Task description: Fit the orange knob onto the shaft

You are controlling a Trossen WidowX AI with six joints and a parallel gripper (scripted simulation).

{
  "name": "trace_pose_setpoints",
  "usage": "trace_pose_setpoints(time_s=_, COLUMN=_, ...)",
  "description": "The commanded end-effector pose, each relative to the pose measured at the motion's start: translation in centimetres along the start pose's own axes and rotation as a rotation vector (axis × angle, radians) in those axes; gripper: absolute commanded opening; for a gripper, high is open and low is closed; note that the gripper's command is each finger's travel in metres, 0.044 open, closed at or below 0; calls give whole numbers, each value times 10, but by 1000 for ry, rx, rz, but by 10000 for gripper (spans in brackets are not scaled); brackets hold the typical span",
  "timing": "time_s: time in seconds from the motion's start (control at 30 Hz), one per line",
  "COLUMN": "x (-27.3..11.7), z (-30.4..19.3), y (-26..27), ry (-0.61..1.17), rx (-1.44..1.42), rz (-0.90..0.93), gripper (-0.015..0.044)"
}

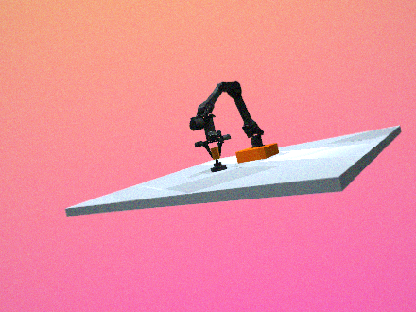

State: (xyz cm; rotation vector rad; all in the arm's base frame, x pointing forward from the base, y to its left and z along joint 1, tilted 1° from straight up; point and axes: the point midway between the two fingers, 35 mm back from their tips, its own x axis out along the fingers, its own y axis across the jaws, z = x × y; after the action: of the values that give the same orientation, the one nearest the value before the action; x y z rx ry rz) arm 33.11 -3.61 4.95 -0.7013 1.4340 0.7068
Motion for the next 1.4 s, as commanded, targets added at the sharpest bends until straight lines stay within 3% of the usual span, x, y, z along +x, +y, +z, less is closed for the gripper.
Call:
trace_pose_setpoints(time_s=0.0, x=-4, z=0, y=-1, ry=-1, rx=-95, rz=-8, gripper=0)
trace_pose_setpoints(time_s=1.13, x=-4, z=1, y=-2, ry=-1, rx=-180, rz=-8, gripper=0)
trace_pose_setpoints(time_s=1.37, x=-5, z=2, y=-3, ry=0, rx=-379, rz=-8, gripper=0)
